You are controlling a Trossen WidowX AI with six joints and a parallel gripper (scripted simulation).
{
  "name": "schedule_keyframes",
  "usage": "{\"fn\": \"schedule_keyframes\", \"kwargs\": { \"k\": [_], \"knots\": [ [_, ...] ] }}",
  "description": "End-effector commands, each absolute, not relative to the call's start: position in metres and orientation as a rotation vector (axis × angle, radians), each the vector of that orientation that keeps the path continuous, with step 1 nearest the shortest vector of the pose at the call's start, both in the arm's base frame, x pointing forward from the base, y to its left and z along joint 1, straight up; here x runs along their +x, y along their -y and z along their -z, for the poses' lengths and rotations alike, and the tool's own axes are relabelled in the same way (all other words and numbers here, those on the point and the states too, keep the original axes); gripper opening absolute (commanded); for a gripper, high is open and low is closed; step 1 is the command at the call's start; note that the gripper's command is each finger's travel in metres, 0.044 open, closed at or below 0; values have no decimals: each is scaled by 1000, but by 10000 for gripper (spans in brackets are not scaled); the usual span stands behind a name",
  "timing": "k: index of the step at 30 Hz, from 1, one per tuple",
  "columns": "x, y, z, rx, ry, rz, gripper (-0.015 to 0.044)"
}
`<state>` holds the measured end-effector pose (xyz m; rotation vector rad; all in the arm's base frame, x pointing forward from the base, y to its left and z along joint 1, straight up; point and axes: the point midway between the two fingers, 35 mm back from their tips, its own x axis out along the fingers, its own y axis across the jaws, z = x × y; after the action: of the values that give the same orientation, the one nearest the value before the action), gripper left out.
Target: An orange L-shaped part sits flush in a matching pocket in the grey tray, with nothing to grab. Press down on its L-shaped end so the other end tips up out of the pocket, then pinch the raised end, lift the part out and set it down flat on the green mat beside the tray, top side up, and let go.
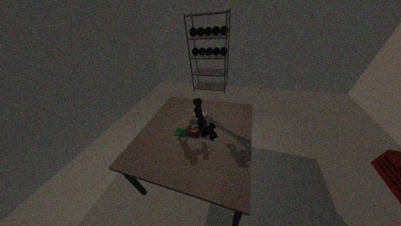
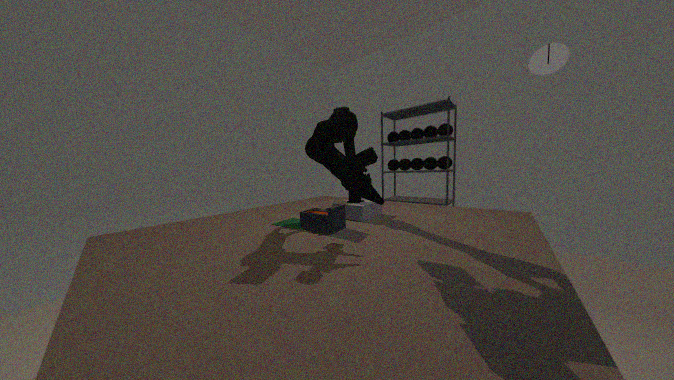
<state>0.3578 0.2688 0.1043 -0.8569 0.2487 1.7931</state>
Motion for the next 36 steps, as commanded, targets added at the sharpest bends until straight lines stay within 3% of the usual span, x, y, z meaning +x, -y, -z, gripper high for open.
{"fn": "schedule_keyframes", "kwargs": {
  "k": [1, 10, 20, 31, 36],
  "knots": [
    [330, -207, -107, -620, -939, -1397, 180],
    [294, -140, -113, -339, -1390, -777, 180],
    [250, -71, -121, -40, -1547, -50, 180],
    [250, -69, -118, -35, -1547, -36, 180],
    [253, -70, -75, -35, -1547, -36, 180]
  ]
}}
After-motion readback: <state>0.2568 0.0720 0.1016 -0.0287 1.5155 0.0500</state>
